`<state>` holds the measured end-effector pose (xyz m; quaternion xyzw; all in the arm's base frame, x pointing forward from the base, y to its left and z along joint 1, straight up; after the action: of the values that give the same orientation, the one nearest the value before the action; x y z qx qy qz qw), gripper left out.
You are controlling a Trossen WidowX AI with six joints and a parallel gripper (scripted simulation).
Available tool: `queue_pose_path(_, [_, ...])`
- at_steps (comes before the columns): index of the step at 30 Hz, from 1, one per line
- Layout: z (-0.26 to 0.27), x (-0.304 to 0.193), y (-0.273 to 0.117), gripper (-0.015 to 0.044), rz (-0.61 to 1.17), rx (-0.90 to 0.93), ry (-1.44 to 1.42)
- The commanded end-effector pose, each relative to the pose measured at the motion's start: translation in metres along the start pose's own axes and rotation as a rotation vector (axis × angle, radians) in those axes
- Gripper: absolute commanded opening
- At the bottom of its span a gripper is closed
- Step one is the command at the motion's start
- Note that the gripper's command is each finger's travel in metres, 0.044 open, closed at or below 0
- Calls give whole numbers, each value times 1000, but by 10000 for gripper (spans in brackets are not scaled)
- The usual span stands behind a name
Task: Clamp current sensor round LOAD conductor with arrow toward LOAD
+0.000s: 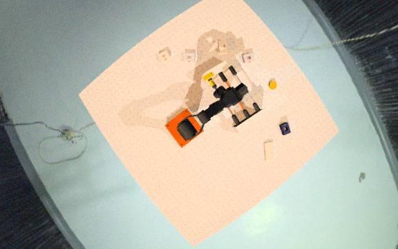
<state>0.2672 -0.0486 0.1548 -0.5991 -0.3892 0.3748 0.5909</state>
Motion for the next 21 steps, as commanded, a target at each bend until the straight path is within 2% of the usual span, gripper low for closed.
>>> queue_pose_path(1, [0, 0, 0, 130, 0, 0, 0])
queue_pose_path(10, [0, 0, 0, 70, 0, 0, 0])
queue_pose_path(13, [0, 0, -1, 0, 0, -1, 0])
queue_pose_path(21, [1, 0, -1, 0, 1, 2, 0])
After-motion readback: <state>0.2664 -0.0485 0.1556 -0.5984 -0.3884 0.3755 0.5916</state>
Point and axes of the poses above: the point midway between the two fingers, 35 mm back from their tips, its own y axis out along the fingers, its own z axis across the jaws, x = y × z, the point moved 8 cm from there along -y, back along the fingers, and after that the axes turned 10 degrees about y, right-handed, at the moved point
